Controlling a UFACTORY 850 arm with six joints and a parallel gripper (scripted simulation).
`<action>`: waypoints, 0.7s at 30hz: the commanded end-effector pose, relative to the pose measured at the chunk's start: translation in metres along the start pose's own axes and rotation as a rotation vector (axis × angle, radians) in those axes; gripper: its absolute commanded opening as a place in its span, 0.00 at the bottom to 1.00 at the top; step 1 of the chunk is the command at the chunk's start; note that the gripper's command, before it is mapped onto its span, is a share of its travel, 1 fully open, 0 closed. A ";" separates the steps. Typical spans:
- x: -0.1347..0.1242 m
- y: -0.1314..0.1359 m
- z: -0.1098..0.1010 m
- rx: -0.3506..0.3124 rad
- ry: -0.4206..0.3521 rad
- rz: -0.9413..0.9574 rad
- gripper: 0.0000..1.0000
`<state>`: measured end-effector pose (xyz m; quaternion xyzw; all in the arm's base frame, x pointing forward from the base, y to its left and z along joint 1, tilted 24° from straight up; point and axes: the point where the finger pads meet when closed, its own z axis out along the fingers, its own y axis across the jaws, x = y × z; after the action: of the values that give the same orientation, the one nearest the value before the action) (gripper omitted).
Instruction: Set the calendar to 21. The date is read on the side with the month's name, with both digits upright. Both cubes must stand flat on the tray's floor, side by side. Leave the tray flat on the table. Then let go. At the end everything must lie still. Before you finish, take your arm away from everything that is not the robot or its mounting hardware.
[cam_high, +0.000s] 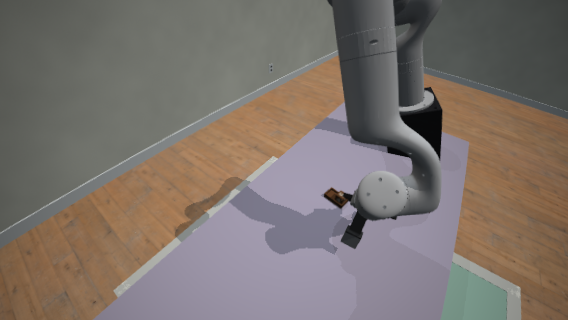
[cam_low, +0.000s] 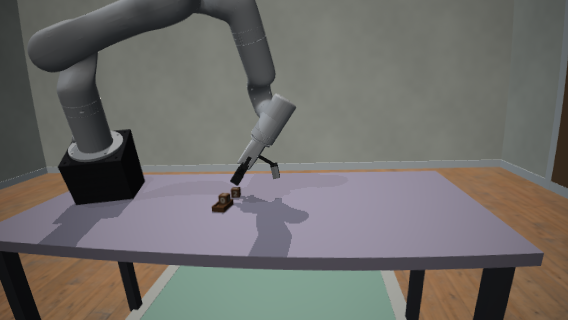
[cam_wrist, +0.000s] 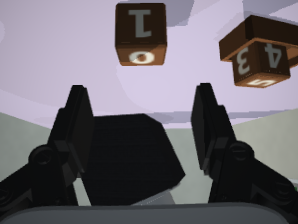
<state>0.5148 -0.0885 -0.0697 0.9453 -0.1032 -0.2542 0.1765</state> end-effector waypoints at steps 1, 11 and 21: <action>-0.008 0.000 -0.013 0.000 0.002 0.000 0.69; -0.016 0.000 -0.025 0.000 0.002 0.000 0.69; -0.015 0.004 -0.024 -0.020 0.094 0.011 0.69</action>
<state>0.5130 -0.0781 -0.0430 0.9471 -0.1023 -0.2454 0.1798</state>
